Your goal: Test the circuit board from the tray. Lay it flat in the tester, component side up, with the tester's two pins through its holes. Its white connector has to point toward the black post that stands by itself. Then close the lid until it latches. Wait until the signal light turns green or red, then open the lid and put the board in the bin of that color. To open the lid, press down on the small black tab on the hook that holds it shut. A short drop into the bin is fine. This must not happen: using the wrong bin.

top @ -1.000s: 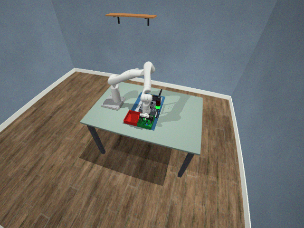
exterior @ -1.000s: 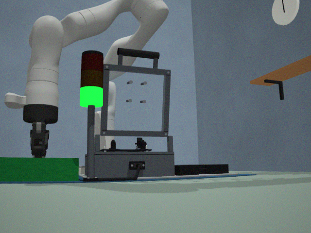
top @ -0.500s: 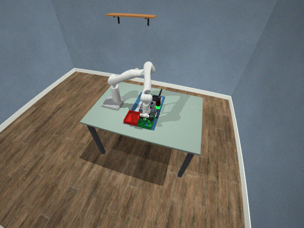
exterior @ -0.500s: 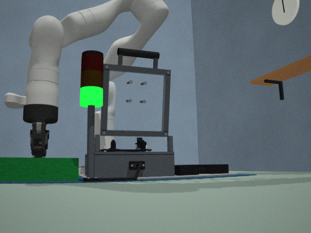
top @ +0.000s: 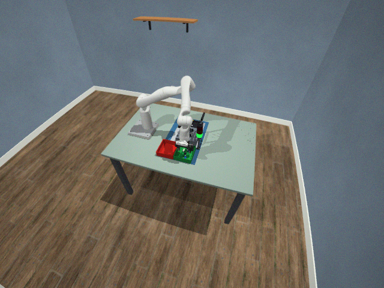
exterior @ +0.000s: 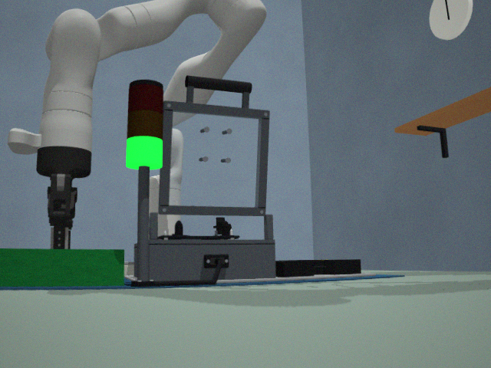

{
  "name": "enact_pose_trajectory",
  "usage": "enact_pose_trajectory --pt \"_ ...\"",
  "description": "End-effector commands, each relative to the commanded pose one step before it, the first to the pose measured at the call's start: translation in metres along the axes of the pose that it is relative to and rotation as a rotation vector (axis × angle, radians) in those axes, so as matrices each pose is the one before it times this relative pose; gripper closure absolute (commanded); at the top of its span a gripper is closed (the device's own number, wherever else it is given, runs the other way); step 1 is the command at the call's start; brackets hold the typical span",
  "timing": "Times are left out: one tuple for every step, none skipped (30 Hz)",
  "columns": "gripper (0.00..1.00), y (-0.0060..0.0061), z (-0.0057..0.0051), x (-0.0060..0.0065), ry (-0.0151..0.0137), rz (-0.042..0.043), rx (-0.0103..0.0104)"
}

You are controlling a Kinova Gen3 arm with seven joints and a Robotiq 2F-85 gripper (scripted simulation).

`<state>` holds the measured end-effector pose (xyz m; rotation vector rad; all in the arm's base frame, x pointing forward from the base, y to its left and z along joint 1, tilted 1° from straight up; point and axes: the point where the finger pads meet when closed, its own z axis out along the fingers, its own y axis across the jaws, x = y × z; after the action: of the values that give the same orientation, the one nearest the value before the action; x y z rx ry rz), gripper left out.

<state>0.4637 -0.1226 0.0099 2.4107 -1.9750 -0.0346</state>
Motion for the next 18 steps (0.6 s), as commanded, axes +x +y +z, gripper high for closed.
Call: enact_pose_trajectory --pt "0.0 -0.00589 -0.02147 -0.00139 0.00024 -0.00459 0.01839" --pt "0.0 0.00001 -0.00684 0.0 0.0 0.00001 0.0" --pt "0.0 -0.00001 -0.00706 0.0 0.0 -0.00001 0.0" --pt "0.0 0.00001 -0.0072 0.0 0.0 0.00001 -0.00001" --pt "0.0 -0.00001 -0.00727 0.0 0.0 -0.00001 0.00001" --pt "0.0 0.00001 -0.00724 0.0 0.0 0.00001 -0.00001" --pt "0.0 -0.00001 -0.00714 0.0 -0.00001 -0.00001 0.00001" --pt "0.0 0.00001 -0.00694 0.0 0.0 0.00001 -0.00001" --pt "0.0 0.0 0.0 0.0 0.0 0.0 0.0" --pt "0.0 0.0 0.0 0.0 0.0 0.0 0.0" --pt "0.0 -0.00001 -0.00667 0.0 0.0 -0.00001 0.0" --pt "0.0 0.0 -0.00631 0.0 0.0 0.0 0.0" --pt "0.0 0.0 -0.00587 0.0 0.0 0.00001 0.0" --pt "0.0 0.0 -0.00528 0.0 0.0 0.0 0.0" --pt "0.0 0.0 -0.00463 0.0 0.0 0.0 0.0" --pt "0.0 0.0 -0.00396 0.0 0.0 -0.00001 0.0" --pt "0.0 0.0 -0.00329 0.0 0.0 0.0 0.0" --pt "0.0 0.00001 -0.00264 0.0 0.00001 0.00001 -0.00001"
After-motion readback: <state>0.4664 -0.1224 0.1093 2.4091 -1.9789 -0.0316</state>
